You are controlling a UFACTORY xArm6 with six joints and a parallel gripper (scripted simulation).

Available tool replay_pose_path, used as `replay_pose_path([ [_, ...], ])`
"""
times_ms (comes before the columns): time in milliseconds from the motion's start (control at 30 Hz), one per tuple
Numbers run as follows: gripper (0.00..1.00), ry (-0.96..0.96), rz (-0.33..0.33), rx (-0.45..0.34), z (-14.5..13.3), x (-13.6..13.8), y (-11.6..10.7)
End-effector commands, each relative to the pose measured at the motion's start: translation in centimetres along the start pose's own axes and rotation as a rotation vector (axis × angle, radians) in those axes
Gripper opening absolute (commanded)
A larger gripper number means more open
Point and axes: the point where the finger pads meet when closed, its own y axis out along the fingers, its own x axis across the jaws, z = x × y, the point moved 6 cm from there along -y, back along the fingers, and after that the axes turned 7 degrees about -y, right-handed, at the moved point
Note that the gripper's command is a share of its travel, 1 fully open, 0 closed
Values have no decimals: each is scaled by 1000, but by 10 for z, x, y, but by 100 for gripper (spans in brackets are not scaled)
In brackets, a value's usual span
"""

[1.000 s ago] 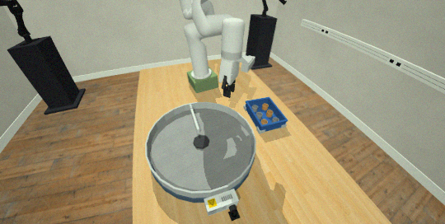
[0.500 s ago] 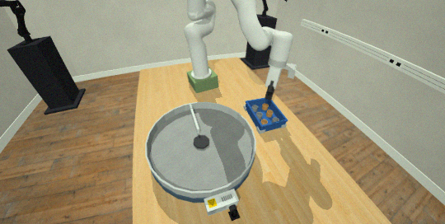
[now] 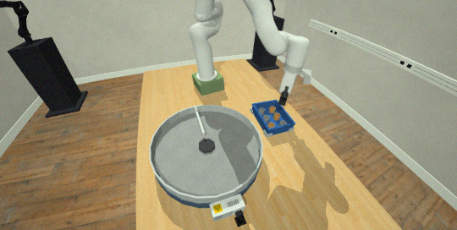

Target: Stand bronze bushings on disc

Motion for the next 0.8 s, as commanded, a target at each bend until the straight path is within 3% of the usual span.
replay_pose_path([
  [0,41,0,-1,4,2,0,-2],
  [767,41,0,-1,4,-3,0,-2],
])
